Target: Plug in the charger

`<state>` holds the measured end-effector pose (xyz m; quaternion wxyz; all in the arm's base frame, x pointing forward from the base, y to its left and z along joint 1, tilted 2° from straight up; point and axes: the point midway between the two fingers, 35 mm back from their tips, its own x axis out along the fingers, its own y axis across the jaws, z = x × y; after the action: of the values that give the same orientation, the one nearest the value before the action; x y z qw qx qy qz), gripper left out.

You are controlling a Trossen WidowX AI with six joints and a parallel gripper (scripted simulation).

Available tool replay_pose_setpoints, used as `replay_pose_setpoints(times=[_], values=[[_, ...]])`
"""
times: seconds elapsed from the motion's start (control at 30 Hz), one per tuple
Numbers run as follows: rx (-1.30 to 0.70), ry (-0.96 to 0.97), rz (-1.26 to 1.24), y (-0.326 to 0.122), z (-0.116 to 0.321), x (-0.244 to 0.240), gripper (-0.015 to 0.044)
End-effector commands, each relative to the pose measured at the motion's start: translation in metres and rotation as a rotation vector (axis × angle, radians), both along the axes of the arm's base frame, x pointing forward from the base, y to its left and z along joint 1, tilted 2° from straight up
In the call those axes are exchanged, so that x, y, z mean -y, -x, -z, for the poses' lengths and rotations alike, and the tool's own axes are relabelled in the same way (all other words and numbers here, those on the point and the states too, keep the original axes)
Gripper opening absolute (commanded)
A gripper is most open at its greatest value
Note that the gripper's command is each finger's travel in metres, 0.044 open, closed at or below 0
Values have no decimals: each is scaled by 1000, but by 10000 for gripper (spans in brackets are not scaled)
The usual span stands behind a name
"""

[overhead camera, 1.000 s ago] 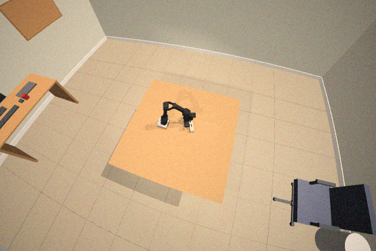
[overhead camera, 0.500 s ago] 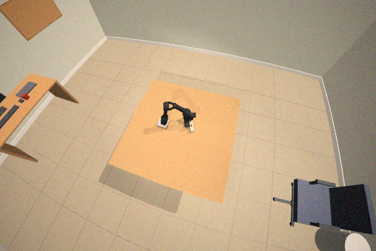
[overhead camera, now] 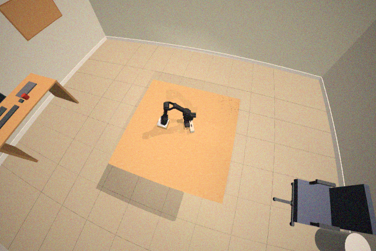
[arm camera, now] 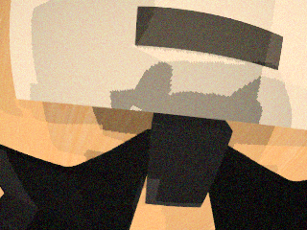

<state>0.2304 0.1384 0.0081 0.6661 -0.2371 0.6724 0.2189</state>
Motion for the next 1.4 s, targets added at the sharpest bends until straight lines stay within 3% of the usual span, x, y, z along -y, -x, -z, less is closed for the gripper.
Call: replay_pose_setpoints(times=[0.0,1.37], values=[[8,-9,2,-4,-1,-4,0],[9,-10,2,-17,-2,-13,0]])
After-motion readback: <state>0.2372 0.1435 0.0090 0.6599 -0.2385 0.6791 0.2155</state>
